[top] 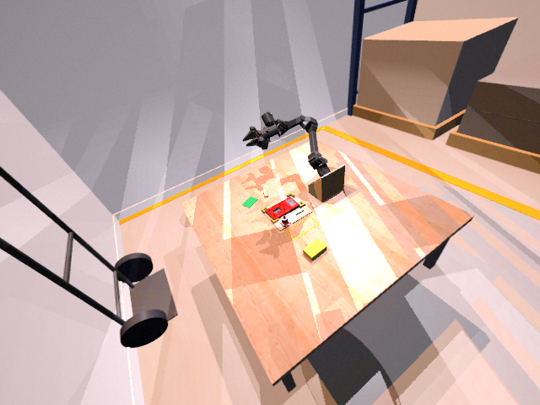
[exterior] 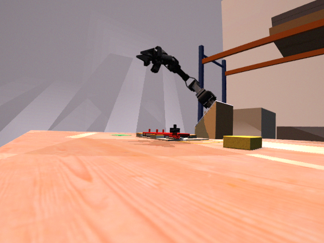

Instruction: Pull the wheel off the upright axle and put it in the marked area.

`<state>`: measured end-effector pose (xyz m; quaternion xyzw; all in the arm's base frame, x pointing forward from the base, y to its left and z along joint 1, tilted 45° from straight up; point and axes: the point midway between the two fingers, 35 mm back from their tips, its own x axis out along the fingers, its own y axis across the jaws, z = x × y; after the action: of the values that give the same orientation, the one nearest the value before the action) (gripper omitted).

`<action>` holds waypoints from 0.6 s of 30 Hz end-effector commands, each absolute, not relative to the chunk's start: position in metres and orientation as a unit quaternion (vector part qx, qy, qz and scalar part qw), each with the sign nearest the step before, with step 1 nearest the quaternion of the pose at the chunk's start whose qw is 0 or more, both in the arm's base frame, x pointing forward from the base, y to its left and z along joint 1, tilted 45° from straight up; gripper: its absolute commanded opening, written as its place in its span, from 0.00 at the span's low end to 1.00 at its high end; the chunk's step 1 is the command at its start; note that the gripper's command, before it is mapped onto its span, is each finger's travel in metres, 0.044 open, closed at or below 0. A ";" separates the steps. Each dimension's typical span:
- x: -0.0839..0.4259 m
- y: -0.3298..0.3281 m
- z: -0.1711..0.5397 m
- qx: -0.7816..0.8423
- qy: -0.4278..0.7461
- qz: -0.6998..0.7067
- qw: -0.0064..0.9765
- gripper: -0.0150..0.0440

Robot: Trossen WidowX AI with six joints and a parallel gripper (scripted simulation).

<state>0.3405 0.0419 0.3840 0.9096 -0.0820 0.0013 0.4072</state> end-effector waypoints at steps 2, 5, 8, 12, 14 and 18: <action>0.377 0.050 0.329 0.871 -0.048 -0.100 0.479 0.76; 0.395 0.054 0.288 0.835 -0.020 -0.167 0.525 0.76; 0.407 0.055 0.249 0.799 0.007 -0.234 0.554 0.76; 0.417 0.055 0.190 0.733 0.051 -0.329 0.594 0.76; 0.418 0.053 0.160 0.692 0.074 -0.376 0.612 0.76; 0.413 0.047 0.104 0.600 0.123 -0.462 0.641 0.76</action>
<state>0.4174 0.0519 0.1427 0.6684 0.0891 -0.4024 0.6192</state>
